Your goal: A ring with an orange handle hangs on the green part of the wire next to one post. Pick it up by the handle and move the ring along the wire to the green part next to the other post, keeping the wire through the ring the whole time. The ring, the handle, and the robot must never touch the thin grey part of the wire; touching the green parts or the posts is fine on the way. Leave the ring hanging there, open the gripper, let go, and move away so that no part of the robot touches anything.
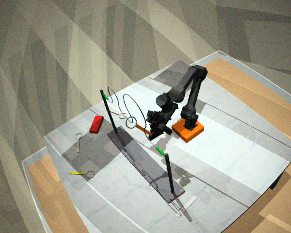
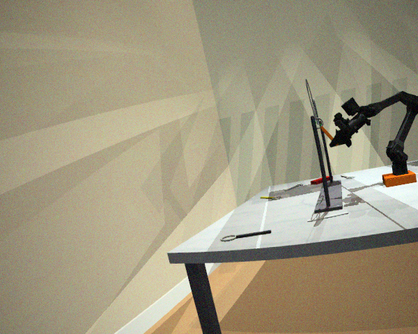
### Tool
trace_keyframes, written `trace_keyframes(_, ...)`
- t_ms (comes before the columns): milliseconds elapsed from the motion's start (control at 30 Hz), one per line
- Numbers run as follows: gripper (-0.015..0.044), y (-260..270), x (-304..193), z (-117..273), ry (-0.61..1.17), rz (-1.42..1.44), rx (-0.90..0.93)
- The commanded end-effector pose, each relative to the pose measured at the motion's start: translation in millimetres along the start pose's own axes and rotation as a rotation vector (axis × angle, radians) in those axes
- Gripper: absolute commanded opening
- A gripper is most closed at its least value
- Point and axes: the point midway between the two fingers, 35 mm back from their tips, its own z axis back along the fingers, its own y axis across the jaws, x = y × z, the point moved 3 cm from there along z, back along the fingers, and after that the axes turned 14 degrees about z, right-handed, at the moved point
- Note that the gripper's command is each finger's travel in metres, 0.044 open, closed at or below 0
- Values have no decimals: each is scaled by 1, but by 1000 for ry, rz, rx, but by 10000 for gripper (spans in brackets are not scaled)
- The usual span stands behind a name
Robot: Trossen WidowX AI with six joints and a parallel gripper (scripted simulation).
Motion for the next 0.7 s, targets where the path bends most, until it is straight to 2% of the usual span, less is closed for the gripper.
trace_keyframes(0, -150, 15, 5, 2, -4, -93, 54)
trace_keyframes(667, -150, 68, 41, 20, -17, -525, 281)
